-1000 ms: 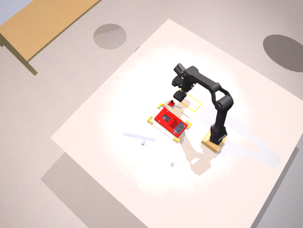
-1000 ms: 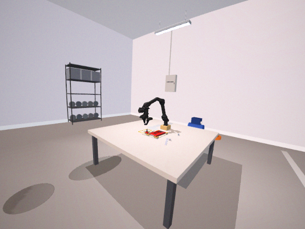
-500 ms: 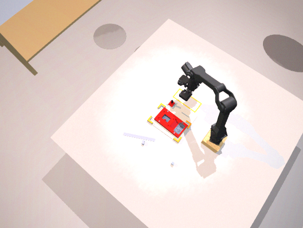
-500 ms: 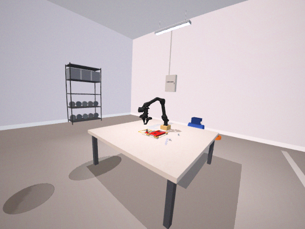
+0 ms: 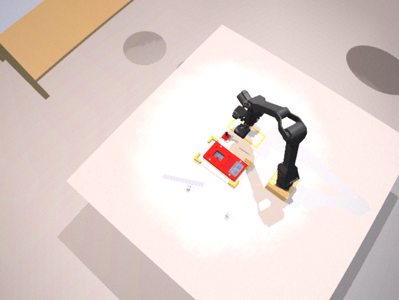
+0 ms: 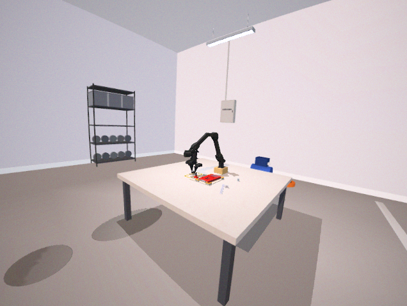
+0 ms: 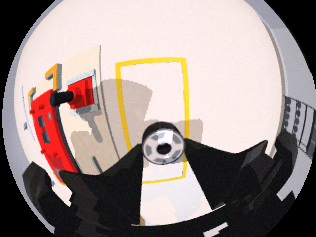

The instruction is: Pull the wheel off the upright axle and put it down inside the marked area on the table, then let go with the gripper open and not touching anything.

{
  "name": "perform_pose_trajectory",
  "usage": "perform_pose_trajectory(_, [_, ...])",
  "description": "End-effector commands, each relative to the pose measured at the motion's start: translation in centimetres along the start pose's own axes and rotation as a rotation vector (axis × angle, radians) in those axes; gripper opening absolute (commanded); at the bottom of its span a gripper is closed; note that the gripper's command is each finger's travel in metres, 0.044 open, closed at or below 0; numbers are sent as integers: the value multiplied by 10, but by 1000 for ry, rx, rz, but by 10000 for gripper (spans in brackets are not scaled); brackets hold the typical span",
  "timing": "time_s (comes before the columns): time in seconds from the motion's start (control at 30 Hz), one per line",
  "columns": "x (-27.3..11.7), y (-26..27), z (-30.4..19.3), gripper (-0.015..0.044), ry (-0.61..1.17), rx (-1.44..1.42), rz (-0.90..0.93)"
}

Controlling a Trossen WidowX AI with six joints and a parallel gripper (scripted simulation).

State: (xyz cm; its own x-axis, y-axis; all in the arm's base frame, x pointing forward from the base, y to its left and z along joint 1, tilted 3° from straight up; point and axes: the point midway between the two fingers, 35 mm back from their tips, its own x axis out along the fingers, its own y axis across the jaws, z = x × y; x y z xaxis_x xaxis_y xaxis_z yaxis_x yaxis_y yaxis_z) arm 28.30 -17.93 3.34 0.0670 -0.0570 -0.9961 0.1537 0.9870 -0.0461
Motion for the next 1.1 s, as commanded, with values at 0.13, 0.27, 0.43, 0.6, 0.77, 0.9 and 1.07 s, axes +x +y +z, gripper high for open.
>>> perform_pose_trajectory(0.13, [28,2,-4,0,6,-4,6])
perform_pose_trajectory(0.27, [24,2,-5,105,15,0,6])
perform_pose_trajectory(0.43, [24,2,-5,236,15,0,6])
perform_pose_trajectory(0.6, [6,2,-4,300,12,-1,6])
perform_pose_trajectory(0.77, [-34,2,-5,300,6,-4,6])
perform_pose_trajectory(0.9, [-30,1,-5,326,5,0,2])
perform_pose_trajectory(1.07, [-53,14,-33,440,7,-2,5])
